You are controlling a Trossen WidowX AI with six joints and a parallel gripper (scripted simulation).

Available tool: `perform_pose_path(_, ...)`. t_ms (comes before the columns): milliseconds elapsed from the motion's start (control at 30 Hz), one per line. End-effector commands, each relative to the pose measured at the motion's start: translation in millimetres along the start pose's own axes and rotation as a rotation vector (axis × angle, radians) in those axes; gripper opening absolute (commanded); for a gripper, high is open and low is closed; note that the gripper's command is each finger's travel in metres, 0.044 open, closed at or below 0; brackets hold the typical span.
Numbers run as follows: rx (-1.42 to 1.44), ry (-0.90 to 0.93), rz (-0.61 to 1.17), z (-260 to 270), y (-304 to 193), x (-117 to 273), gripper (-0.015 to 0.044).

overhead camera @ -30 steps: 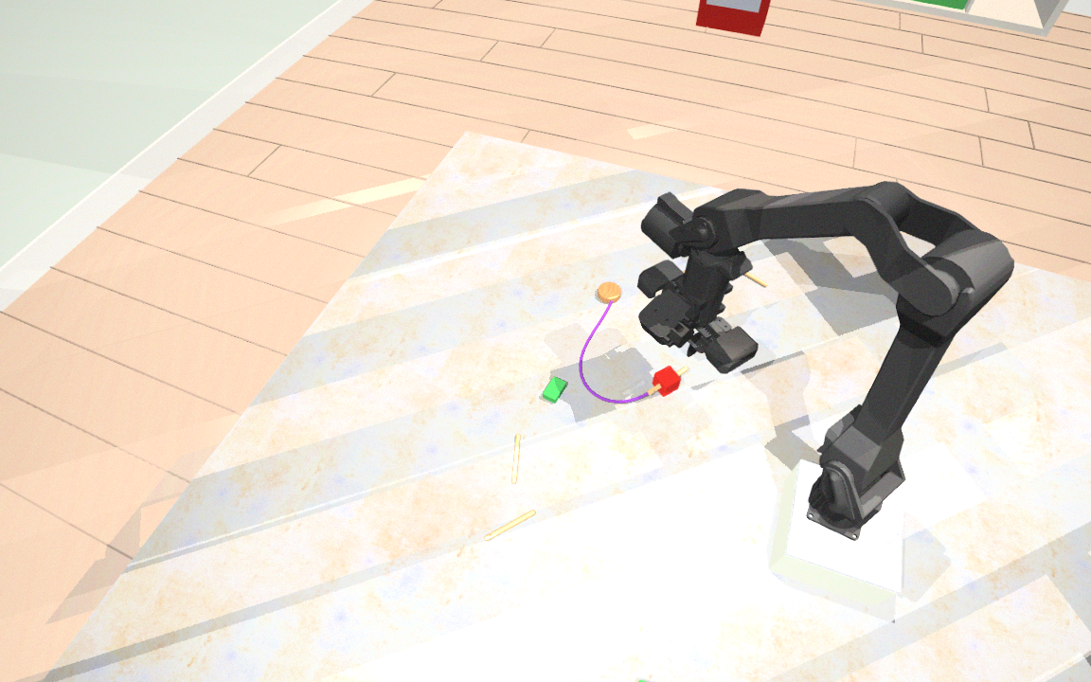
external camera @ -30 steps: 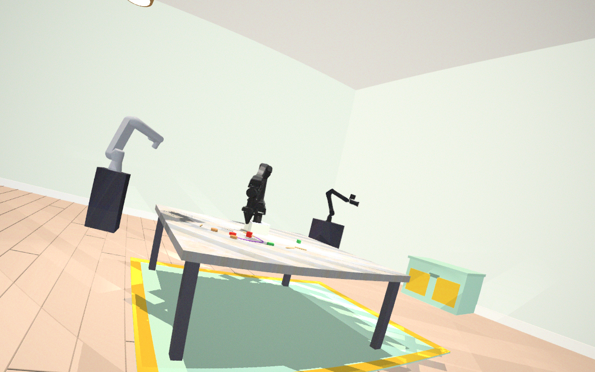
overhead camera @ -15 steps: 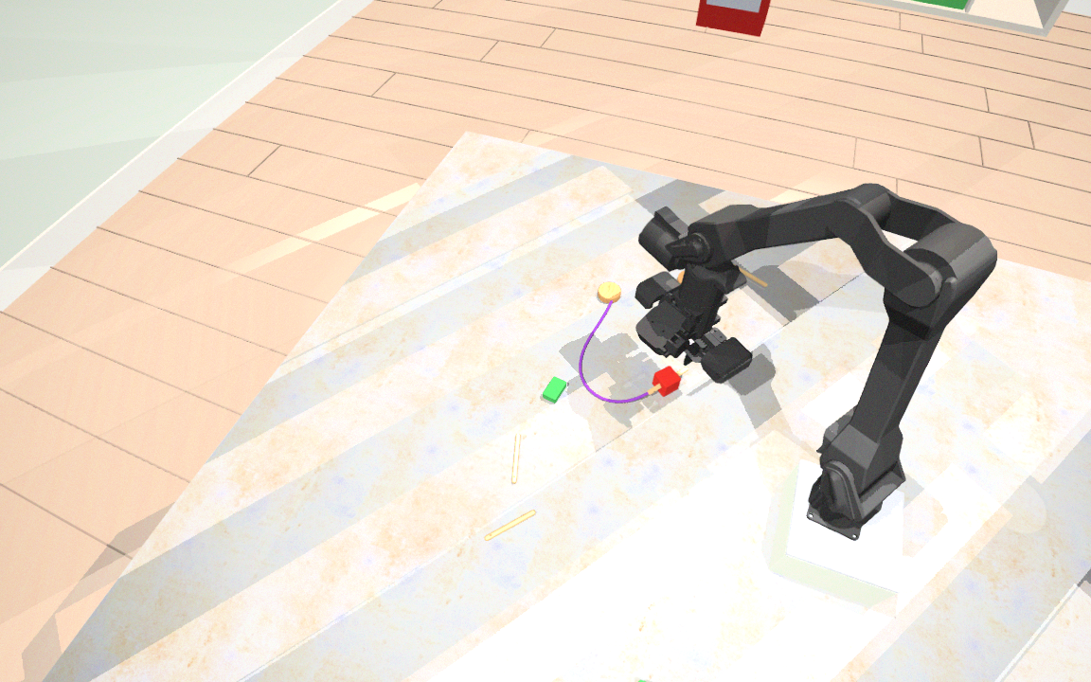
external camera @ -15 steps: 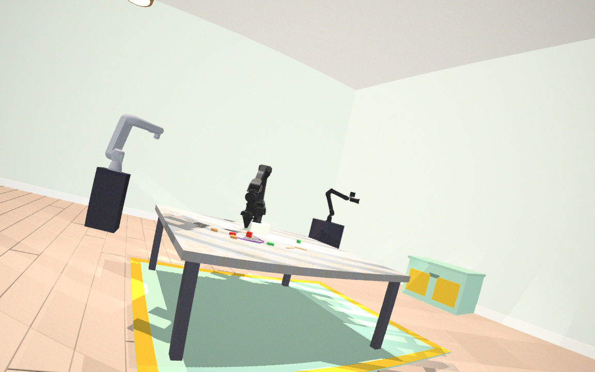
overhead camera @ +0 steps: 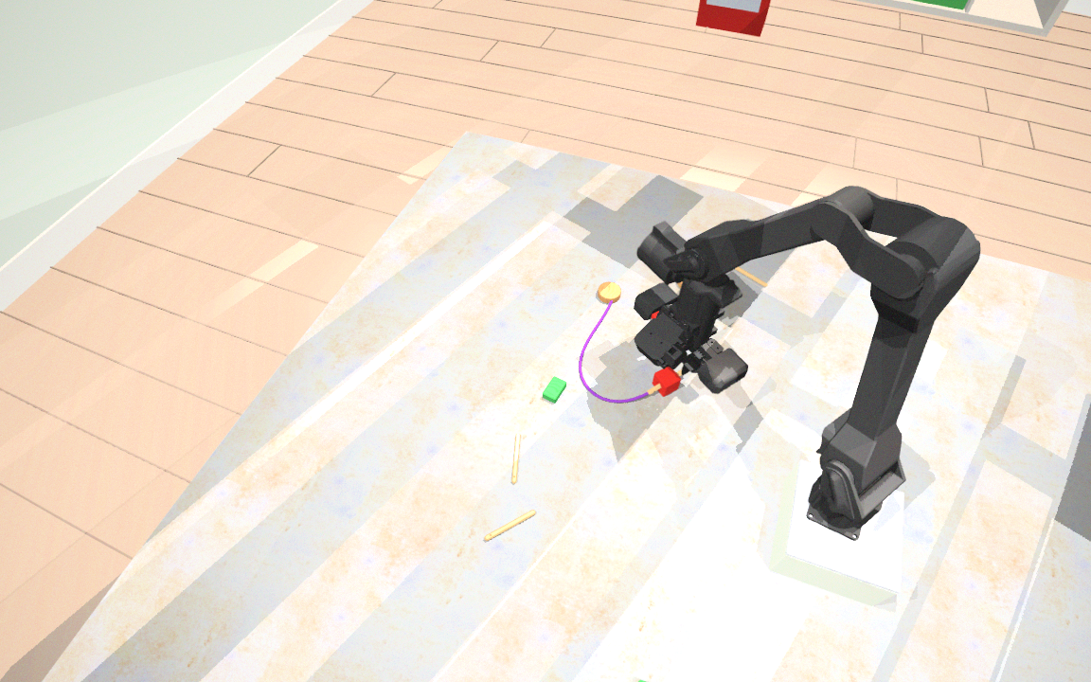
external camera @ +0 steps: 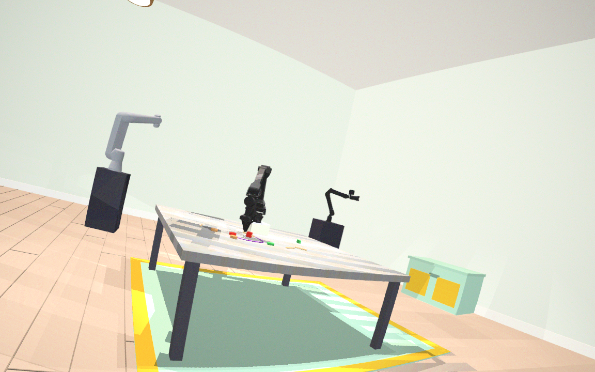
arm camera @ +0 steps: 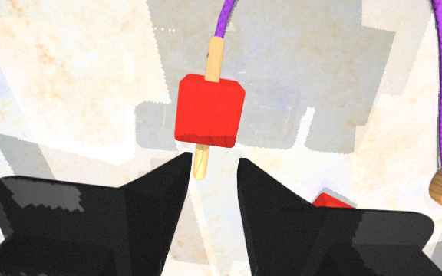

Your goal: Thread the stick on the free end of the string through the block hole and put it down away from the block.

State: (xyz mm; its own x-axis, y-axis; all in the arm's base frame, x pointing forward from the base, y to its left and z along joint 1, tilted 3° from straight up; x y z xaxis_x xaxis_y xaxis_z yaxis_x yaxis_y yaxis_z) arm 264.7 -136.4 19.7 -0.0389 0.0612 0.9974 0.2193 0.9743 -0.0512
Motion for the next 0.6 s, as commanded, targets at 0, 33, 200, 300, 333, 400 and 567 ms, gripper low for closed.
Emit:
perform_pose_path(0, 0.004, 0.017, 0.000, 4.8, 0.6, -10.0, 0.0124)
perform_pose_path(33, 0.004, 0.017, 0.000, 5.1, 0.7, -11.6, 0.0124)
perform_pose_path(200, 0.004, 0.017, 0.000, 5.7, 0.8, -15.5, 0.0124)
perform_pose_path(300, 0.004, 0.017, 0.000, 5.7, 0.8, -15.5, 0.0124)
perform_pose_path(333, 0.004, 0.017, 0.000, 5.7, 0.8, -15.5, 0.0124)
perform_pose_path(400, 0.004, 0.017, 0.000, 5.7, 0.8, -15.5, 0.0124)
perform_pose_path(567, 0.004, 0.017, 0.000, 5.7, 0.8, -15.5, 0.0124)
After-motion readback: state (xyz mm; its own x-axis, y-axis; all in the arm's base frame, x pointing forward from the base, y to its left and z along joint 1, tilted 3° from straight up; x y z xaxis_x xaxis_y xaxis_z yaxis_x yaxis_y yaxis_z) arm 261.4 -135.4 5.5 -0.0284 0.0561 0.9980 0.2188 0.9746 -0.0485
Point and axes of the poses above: the point midway between the two fingers, 35 mm back from their tips, its own x axis back along the fingers, its own z axis across the jaws, y = z × x, the point moved 2 cm from there along x, back along the fingers, and after that the axes turned 15 degrees about x, right-handed, at the moved point
